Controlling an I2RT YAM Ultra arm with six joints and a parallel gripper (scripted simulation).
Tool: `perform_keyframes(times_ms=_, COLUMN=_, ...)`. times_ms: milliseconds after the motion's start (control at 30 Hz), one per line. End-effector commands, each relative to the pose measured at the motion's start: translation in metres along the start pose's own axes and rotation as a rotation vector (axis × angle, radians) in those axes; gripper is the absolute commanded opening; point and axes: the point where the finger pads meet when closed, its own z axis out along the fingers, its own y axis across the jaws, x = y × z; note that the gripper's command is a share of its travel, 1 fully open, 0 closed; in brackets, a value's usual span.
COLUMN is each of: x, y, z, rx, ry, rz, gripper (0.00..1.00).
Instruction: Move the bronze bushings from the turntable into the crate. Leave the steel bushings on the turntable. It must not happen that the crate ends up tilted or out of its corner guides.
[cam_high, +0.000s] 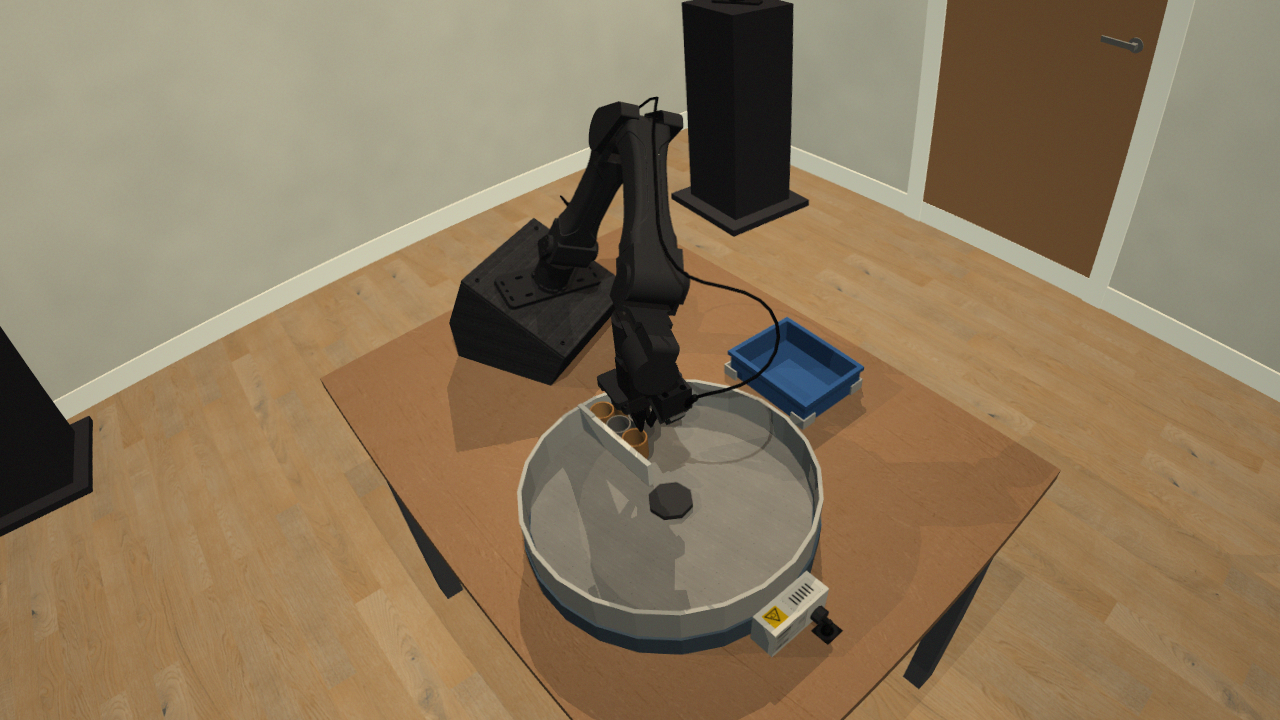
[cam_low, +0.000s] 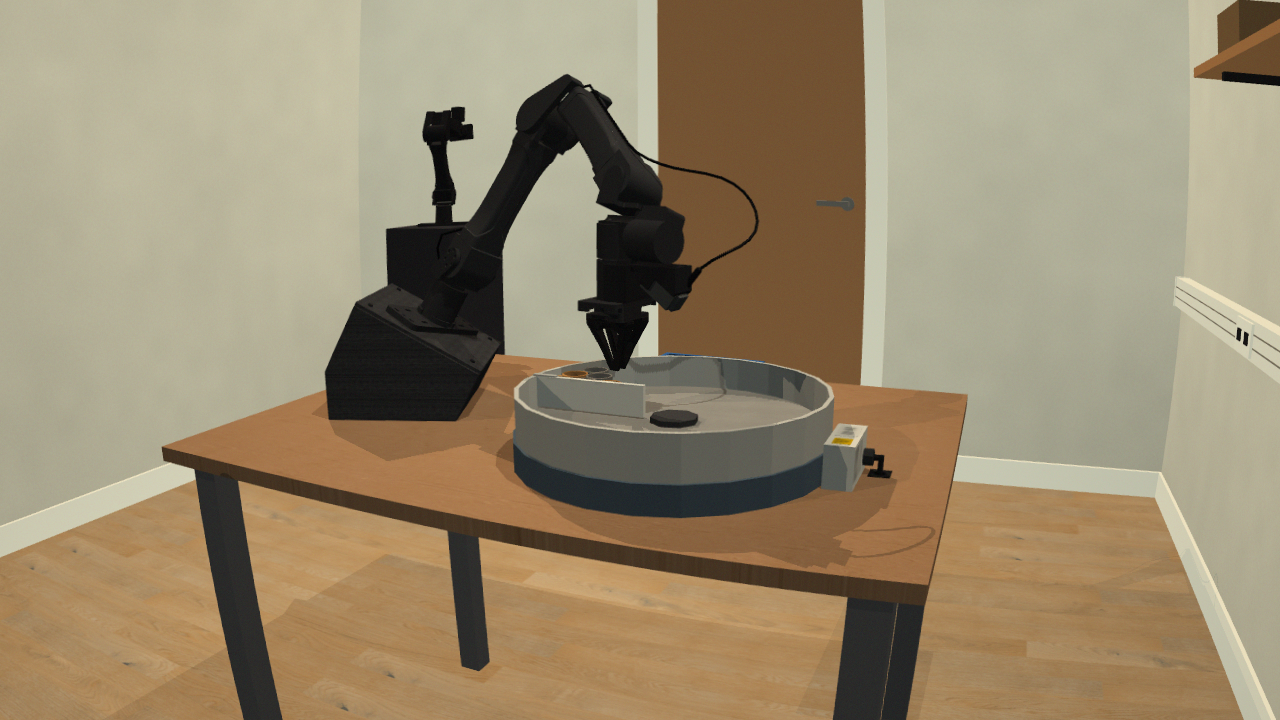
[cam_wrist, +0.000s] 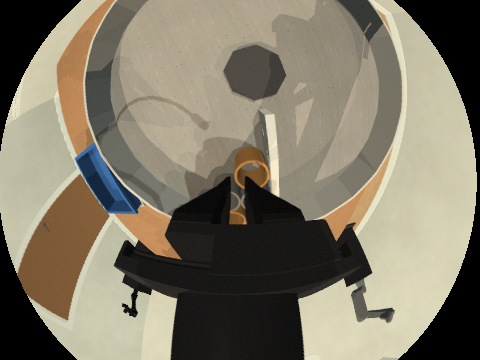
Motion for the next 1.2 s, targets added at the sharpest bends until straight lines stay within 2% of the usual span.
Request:
perform_keyframes(times_ms=0, x=-0.016, y=-0.005, z=-0.016, rx=0.029, ry=-0.064, rz=-0.003, gripper=0.15)
perform_keyframes(times_ms=133, x=-0.017, y=-0.005, z=-0.017, rx=0.031, ry=-0.069, rz=-0.005, gripper=0.15)
perform_keyframes(times_ms=200, x=-0.001, y=-0.006, z=-0.007, rx=0.022, ry=-0.032, rz=0.009, gripper=0.15)
perform_keyframes(times_ms=333, x=0.002, y=-0.006, z=-0.005, rx=0.021, ry=-0.032, rz=0.006, gripper=0.15)
perform_keyframes(times_ms=400, x=-0.012, y=-0.005, z=-0.014, rx=0.028, ry=-0.069, rz=-0.009, gripper=0.15)
perform_keyframes(times_ms=1167, x=-0.011, y=-0.005, z=-0.014, rx=0.027, ry=-0.066, rz=-0.008, gripper=0.15)
